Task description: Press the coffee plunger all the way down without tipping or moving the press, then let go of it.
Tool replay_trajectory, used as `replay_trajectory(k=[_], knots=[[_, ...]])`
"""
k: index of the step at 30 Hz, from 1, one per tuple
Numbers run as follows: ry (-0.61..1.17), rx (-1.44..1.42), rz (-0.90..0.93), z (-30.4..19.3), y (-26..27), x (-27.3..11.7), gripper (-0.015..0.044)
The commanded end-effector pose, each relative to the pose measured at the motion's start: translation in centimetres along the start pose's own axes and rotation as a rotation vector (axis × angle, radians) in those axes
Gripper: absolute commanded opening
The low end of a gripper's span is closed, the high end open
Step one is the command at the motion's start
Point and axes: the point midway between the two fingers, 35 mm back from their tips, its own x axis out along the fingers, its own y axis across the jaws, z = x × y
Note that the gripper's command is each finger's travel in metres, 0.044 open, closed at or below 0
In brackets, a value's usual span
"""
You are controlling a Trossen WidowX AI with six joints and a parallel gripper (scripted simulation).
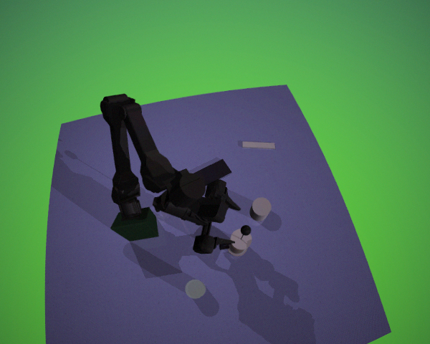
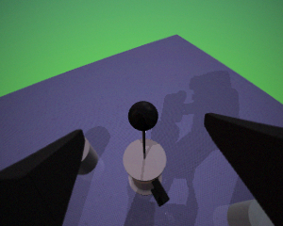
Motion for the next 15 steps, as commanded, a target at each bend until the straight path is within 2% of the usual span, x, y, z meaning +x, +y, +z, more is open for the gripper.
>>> replay_trajectory(k=[1,15], knots=[[-0.011,0.000,-0.007,-0.4,-0.1,0.2,0.0440],[-0.011,0.000,-0.007,-0.3,-0.2,2.2,0.0440]])
